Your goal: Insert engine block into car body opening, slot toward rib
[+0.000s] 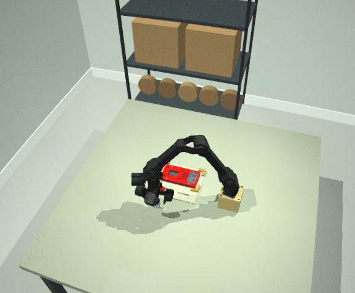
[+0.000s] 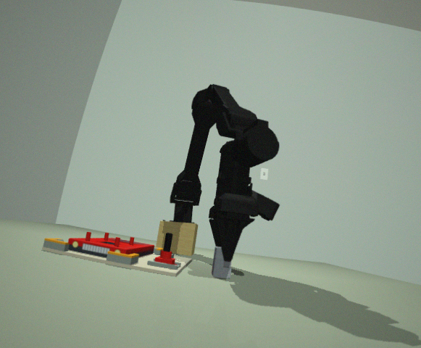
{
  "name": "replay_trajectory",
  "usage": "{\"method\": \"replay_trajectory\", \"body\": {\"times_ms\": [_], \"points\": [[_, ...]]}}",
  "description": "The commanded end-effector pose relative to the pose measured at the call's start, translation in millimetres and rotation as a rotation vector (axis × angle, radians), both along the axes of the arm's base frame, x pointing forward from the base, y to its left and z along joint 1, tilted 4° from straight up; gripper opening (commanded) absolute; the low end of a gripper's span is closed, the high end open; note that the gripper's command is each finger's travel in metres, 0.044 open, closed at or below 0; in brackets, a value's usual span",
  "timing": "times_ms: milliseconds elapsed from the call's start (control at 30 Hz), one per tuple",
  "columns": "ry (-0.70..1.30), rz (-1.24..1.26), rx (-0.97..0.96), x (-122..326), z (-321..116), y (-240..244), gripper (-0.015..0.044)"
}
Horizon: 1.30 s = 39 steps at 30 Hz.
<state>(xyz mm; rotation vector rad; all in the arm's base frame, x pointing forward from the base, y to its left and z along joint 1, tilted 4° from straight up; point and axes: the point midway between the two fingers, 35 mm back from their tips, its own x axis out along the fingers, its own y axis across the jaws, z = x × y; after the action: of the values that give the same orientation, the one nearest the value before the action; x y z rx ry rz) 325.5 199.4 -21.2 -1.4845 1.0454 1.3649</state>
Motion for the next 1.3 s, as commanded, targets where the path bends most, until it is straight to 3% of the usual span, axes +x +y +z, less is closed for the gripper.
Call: {"method": "replay_trajectory", "body": {"times_ms": [0,267,633,867,1000,1267], "points": [[0.008,0.005,-0.01,-3,-9,-3,0.044],[0.008,0.004,-0.01,-3,-20,-4,0.044],[0.008,0.004,-0.01,-3,-20,-4,0.0151],[0.008,0.004,-0.01,-3,-20,-4,0.0105],[0.008,0.004,-0.01,-2,-16,-3,0.0],[0.008,0.004,-0.01,-1,9,2,0.0]]}}
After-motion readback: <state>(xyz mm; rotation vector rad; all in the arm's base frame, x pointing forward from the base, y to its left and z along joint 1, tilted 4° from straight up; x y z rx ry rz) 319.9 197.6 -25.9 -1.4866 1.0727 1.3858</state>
